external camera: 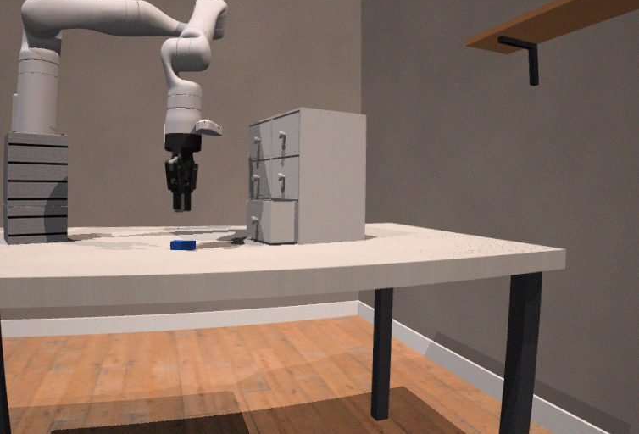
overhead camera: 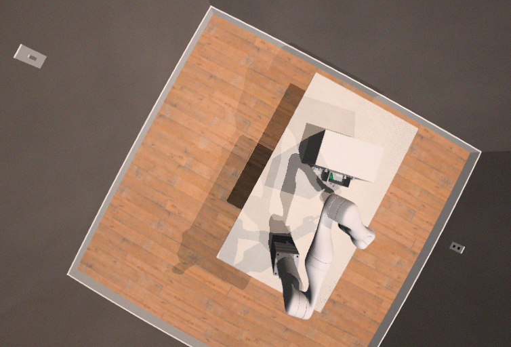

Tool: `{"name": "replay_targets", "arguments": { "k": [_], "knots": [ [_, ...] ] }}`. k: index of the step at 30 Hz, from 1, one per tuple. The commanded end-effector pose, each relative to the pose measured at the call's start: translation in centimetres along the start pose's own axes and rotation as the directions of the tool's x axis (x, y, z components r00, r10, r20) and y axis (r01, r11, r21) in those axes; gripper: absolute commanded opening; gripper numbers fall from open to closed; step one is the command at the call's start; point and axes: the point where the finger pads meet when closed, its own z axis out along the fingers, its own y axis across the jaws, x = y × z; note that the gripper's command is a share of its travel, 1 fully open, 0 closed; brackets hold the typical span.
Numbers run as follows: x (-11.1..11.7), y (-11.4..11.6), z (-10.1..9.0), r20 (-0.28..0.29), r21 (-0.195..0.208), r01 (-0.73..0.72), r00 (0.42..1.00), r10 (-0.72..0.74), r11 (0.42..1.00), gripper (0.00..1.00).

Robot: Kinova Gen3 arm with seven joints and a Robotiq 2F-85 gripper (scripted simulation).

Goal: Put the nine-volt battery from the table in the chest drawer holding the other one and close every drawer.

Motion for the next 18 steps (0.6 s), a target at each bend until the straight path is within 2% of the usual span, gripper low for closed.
{"name": "replay_targets", "arguments": {
  "k": [1,18],
  "knots": [
    [0.06,0.00,-0.06,-0.001,0.000,0.000,1.000,0.000,1.000,0.42],
    [0.06,0.00,0.43,-0.001,0.000,0.000,1.000,0.000,1.000,0.42]
  ]
}}
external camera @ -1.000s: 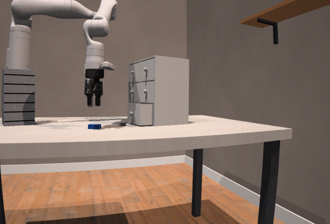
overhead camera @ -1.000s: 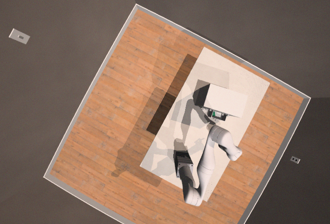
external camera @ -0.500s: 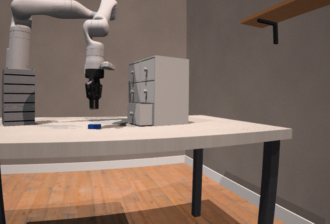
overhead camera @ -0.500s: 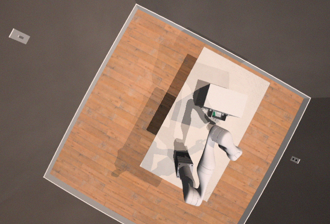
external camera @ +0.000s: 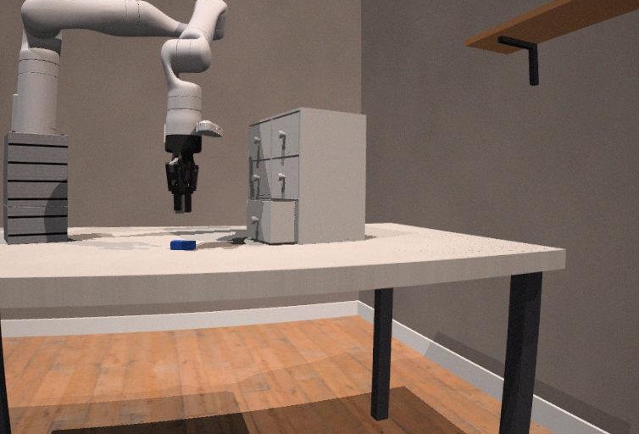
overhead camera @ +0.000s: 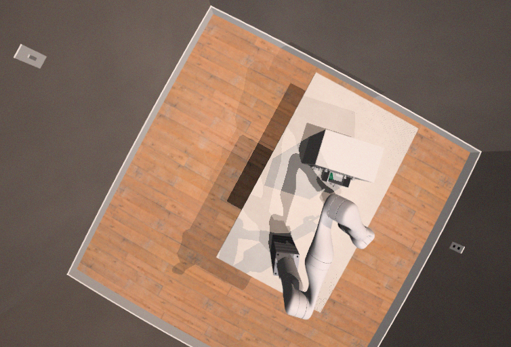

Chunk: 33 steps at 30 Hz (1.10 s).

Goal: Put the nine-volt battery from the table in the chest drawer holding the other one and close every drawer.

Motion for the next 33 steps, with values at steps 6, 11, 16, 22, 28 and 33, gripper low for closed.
{"name": "replay_targets", "arguments": {
  "k": [6,11,16,22,28,33],
  "knots": [
    [0.0,0.1,0.9,0.001,-0.001,0.000,1.000,0.000,1.000,0.42],
    [0.0,0.1,2.2,0.001,-0.001,0.000,1.000,0.000,1.000,0.42],
    [0.0,0.1,3.5,0.001,-0.001,0.000,1.000,0.000,1.000,0.42],
    [0.0,0.1,4.5,0.001,-0.001,0.000,1.000,0.000,1.000,0.42],
    [0.0,0.1,4.9,0.001,-0.001,0.000,1.000,0.000,1.000,0.42],
    [0.0,0.1,4.9,0.001,-0.001,0.000,1.000,0.000,1.000,0.42]
  ]
}}
